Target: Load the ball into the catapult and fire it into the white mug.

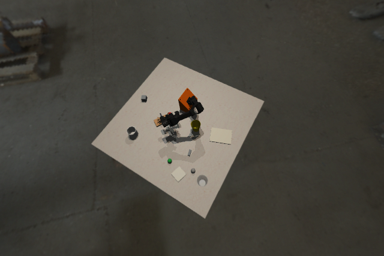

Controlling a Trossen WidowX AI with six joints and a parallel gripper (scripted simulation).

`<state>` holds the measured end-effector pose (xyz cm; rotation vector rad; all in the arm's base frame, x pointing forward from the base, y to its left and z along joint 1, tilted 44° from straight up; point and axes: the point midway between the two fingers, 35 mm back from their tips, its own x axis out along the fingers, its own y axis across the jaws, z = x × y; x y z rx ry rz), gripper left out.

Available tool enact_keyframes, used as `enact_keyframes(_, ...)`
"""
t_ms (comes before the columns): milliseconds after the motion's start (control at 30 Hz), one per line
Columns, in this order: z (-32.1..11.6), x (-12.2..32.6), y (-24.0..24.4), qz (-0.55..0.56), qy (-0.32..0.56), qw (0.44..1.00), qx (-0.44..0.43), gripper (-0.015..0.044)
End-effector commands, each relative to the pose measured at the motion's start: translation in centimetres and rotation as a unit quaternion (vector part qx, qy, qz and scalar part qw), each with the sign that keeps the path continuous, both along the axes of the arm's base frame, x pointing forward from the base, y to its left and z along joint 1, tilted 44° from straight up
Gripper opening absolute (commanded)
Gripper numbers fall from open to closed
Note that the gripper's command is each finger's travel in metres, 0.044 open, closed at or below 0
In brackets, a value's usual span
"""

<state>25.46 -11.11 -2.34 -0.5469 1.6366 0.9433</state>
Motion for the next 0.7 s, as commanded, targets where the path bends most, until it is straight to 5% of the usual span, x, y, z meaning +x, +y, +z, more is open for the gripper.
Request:
enact_keyframes(0,0.3,-1.5,0.8,0.05,0.014,0.999,0.001,0.0)
enact_keyframes(667,-1.4,-1.3,2.5,0.061,0.017,0.998,0.002,0.0)
